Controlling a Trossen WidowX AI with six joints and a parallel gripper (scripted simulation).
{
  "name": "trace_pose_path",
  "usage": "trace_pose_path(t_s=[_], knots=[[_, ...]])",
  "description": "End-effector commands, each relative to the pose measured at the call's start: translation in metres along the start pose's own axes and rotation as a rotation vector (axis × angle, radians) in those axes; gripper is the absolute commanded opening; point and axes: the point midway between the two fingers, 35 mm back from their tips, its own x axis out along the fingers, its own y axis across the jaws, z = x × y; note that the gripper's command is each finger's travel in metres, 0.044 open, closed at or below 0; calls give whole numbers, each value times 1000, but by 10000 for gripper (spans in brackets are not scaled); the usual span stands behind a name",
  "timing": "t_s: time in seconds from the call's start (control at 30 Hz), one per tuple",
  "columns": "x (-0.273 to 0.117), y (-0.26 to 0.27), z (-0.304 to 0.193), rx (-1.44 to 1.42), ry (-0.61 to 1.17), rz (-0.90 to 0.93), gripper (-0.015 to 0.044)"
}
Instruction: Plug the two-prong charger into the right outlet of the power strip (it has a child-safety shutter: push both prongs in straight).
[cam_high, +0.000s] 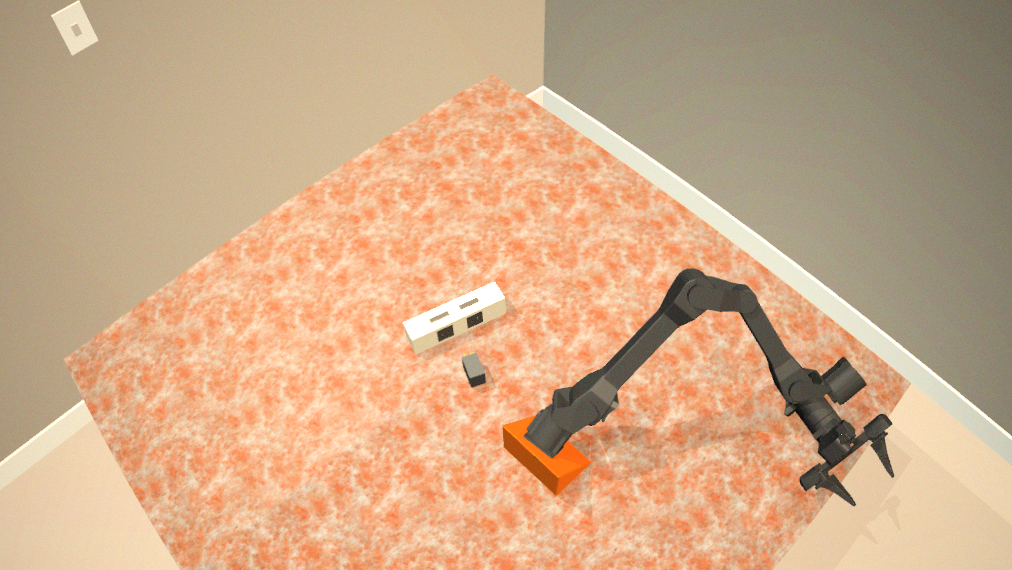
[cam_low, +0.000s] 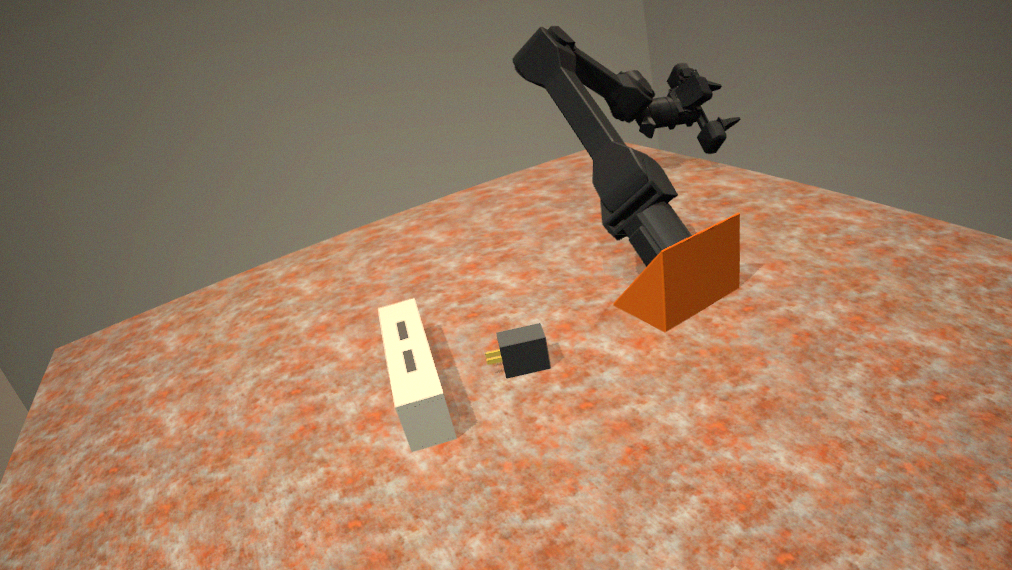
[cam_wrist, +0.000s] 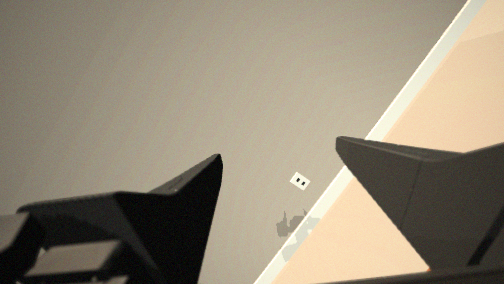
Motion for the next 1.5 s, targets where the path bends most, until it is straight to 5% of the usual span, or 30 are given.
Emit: trace_pose_path(t_s=[0.0, 1.47], knots=[[0, 0, 0, -1, 0, 0, 426], [-135, 25, -113, -340, 435, 131, 440]])
